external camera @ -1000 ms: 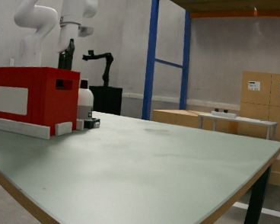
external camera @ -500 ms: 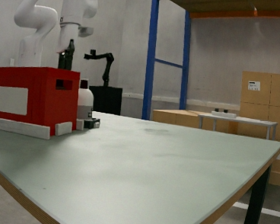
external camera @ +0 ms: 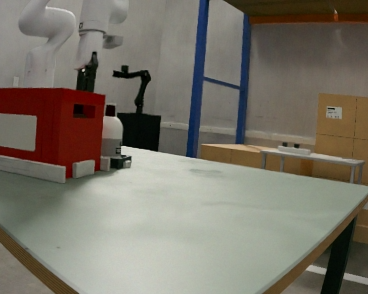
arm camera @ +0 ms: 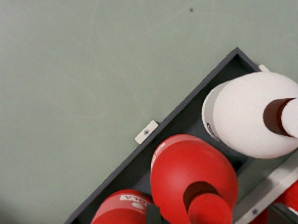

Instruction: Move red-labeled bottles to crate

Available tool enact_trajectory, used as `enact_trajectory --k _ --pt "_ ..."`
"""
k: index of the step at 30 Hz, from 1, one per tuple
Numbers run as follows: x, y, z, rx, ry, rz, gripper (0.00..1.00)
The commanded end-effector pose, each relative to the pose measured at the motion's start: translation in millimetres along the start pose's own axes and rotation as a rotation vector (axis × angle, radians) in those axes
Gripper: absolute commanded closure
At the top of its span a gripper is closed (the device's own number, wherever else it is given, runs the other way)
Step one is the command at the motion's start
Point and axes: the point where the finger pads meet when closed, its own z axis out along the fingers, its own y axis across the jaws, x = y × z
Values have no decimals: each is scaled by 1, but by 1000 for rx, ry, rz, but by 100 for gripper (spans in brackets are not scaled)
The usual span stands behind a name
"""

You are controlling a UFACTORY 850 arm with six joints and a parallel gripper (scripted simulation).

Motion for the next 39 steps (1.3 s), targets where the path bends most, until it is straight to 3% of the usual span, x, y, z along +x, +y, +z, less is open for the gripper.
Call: enact_trajectory --k 1,24,39 --pt "0 1 0 -1 0 0 34" --pt "0 1 0 -1 0 0 34" --pt "0 1 12 -1 0 0 34"
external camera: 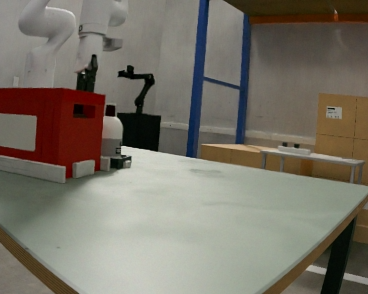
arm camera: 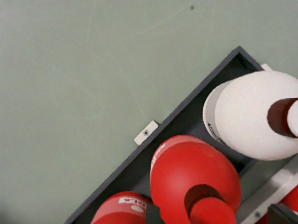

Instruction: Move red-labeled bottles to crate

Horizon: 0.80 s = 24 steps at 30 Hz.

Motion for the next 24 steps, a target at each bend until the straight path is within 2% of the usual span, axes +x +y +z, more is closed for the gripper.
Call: enact_trajectory --k 1,24 --pt "0 1 5 -1 0 0 34" --pt "0 1 29 -1 0 0 34"
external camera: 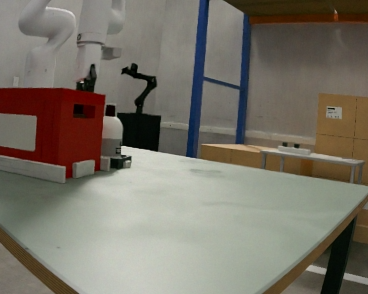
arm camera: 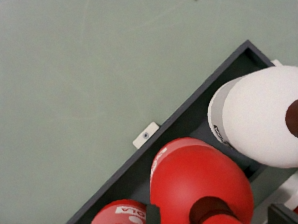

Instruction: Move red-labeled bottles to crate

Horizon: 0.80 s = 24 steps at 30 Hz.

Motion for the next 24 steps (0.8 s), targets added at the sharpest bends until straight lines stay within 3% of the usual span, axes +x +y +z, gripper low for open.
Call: enact_trajectory --k 1,24 --pt "0 1 3 -2 -1 0 34" --pt "0 1 7 -2 -1 0 34"
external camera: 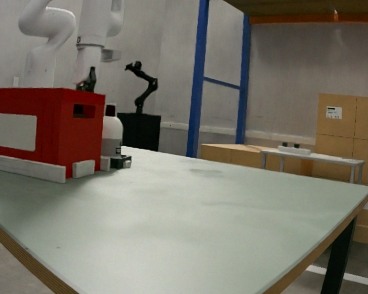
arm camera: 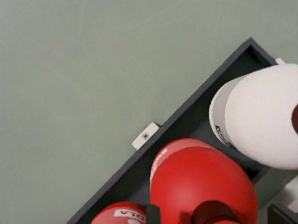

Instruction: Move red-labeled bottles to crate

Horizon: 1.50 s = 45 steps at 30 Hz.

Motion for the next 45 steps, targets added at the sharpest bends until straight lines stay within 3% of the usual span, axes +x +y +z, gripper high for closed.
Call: enact_trajectory --k 1,8,9,45 --pt "0 1 0 -1 0 0 34" --pt "0 1 0 -1 0 0 34" --pt "0 1 0 -1 0 0 100" --pt "0 1 0 -1 0 0 100"
